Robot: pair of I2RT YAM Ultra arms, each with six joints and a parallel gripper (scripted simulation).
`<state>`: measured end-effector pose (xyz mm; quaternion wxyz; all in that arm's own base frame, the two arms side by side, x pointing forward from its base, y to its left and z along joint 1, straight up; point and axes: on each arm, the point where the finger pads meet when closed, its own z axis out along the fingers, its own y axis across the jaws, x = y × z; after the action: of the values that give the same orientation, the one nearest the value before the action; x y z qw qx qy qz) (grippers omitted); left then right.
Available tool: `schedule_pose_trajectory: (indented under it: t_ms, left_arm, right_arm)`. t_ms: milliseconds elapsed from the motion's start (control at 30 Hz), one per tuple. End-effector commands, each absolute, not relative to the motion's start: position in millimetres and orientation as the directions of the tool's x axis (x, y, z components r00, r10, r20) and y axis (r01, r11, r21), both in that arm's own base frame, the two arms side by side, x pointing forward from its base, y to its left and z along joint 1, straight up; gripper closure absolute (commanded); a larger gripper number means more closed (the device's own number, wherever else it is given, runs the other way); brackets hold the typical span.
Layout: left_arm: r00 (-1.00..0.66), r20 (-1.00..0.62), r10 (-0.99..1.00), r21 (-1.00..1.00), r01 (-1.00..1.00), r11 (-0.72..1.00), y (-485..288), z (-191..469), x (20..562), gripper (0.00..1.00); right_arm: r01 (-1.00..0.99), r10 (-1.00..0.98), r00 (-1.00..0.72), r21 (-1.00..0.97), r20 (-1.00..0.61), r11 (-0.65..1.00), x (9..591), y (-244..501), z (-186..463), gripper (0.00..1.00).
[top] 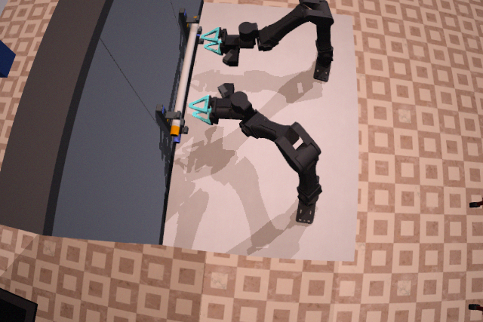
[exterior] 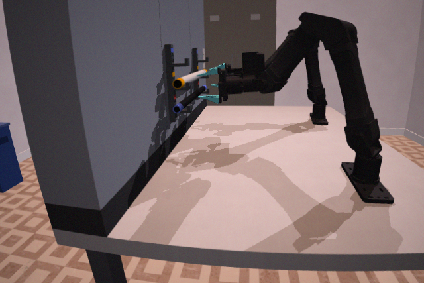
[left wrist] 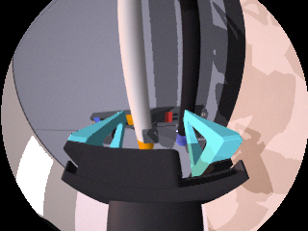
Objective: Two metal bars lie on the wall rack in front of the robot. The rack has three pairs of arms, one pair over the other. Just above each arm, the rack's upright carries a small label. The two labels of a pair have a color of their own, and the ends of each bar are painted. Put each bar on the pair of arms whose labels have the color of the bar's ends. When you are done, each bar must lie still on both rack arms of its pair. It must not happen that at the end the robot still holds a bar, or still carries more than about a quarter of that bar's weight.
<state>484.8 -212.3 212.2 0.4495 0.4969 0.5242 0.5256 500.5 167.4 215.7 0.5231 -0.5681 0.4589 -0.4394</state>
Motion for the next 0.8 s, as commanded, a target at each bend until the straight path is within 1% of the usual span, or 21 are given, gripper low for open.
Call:
schedule_pose_trajectory:
  t_ms: [0,300,767]
  left_arm:
    - [-0.103,-0.003,0.995,1.000,-0.009,0.002,-214.2,236.6,474.9,0.25]
    - [-0.103,-0.003,0.995,1.000,-0.009,0.002,-215.4,236.5,463.5,0.25]
    - [-0.103,-0.004,0.995,1.000,-0.009,0.003,-212.5,220.4,463.8,0.26]
  right_arm:
    - [-0.011,-0.982,0.191,-1.000,0.005,-0.007,491.0,167.5,237.7,0.26]
    - [-0.011,-0.982,0.191,-1.000,0.005,-0.007,479.8,165.3,237.8,0.26]
    - [-0.011,-0.982,0.191,-1.000,0.005,-0.008,479.6,168.1,221.6,0.27]
